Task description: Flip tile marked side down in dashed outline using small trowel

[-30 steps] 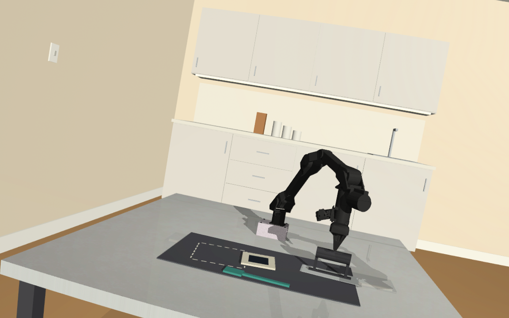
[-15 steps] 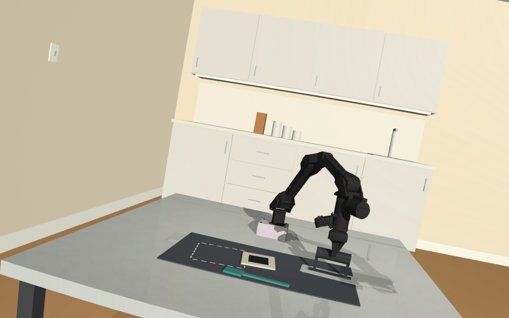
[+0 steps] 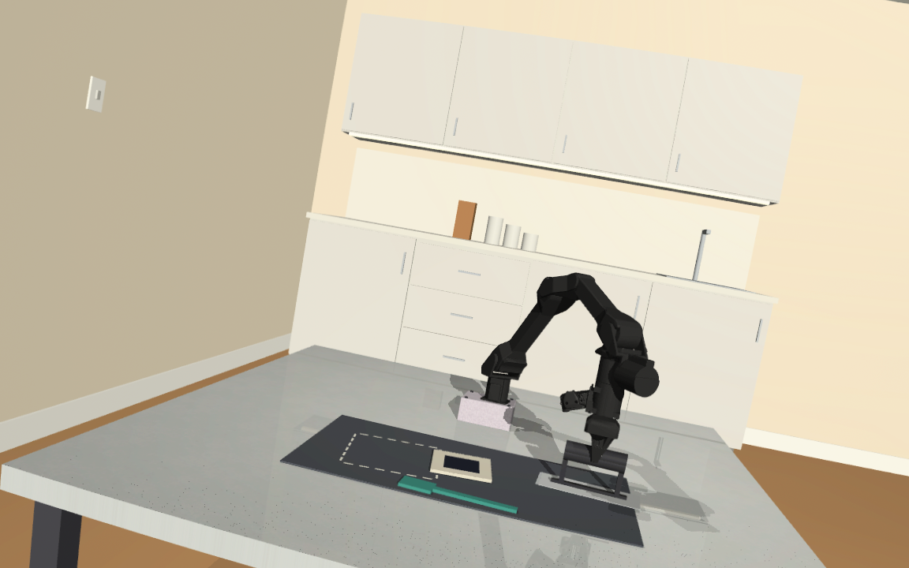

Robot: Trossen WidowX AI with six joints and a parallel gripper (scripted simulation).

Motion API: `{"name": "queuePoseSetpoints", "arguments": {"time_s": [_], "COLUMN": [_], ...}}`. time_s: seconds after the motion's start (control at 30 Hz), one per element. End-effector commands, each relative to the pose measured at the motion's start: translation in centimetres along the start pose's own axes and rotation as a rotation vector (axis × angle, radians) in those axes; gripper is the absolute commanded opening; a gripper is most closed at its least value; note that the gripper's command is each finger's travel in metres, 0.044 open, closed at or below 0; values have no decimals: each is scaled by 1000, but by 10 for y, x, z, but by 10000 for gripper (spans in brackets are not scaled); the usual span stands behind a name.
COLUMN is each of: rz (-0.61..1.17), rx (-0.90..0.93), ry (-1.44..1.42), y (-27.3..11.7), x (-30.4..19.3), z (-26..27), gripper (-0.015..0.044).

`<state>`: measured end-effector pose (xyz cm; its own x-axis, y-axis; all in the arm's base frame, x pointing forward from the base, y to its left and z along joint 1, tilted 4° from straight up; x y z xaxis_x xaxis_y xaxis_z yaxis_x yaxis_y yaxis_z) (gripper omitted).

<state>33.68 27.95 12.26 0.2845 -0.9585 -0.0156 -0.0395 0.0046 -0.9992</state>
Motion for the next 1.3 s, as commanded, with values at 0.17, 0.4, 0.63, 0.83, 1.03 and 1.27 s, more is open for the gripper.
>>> {"name": "queuePoseSetpoints", "arguments": {"time_s": [0.17,0.4,0.63,0.83,1.03,1.27], "rz": [0,0,0,0,0,0], "rx": [0,0,0,0,0,0], "ry": [3,3,-69,-198,-198,-198], "y": [1,1,1,1,1,1], "x": [0,0,0,0,0,0], "z": [0,0,0,0,0,0], "gripper": [130,130,130,130,156,270]}}
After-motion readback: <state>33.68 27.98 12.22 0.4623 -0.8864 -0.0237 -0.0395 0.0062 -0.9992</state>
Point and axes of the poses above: the point midway between the two fingers, 35 mm back from their tips, its own y axis out along the fingers, its own z axis across the jaws, x = y × z, the point moved 9 cm from there along -y, back along the fingers, and after that the axes turned 14 degrees about -y, right-handed, at the moved point
